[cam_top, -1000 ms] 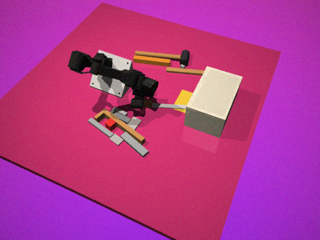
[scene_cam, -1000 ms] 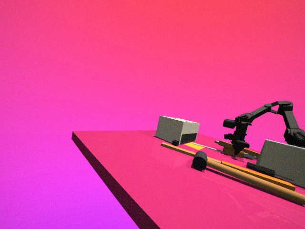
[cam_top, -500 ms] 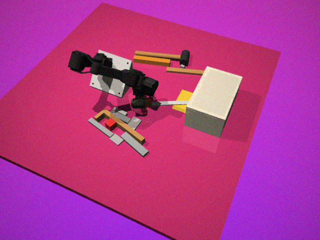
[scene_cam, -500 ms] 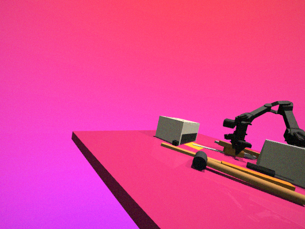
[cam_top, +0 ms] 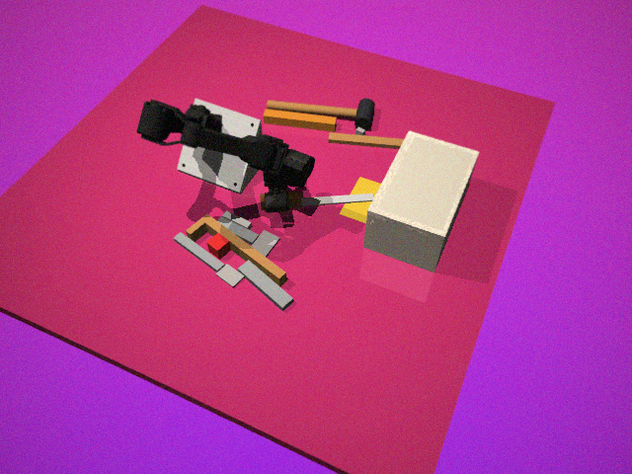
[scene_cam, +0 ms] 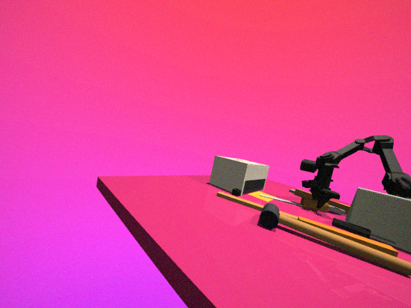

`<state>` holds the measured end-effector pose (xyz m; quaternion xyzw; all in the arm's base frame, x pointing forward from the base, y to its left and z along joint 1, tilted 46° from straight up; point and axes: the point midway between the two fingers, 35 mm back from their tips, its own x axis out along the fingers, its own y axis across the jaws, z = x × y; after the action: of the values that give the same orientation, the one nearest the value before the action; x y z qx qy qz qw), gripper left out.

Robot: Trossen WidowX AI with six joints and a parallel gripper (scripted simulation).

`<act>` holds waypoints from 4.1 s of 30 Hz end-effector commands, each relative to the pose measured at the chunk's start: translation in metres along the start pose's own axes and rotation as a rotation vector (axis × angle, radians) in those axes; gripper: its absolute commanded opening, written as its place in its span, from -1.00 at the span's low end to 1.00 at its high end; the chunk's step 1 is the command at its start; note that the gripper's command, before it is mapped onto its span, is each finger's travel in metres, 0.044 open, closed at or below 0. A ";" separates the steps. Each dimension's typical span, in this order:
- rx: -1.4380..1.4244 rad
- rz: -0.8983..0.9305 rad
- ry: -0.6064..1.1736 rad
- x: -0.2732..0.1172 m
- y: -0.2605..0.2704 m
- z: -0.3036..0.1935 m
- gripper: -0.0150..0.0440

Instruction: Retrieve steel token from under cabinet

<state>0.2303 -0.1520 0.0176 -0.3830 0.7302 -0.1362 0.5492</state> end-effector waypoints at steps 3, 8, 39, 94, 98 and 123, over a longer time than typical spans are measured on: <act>-0.017 -0.001 -0.003 -0.001 0.006 0.007 -0.49; -0.020 0.000 -0.003 -0.001 0.010 0.011 -0.49; -0.029 0.001 -0.004 -0.001 0.036 0.033 -0.49; -0.030 0.003 -0.006 -0.002 0.092 0.063 -0.49; -0.030 0.003 -0.006 -0.002 0.094 0.066 -0.49; -0.030 0.004 -0.007 -0.002 0.122 0.076 -0.49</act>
<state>0.2486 -0.0572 -0.0797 -0.3900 0.7313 -0.1258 0.5453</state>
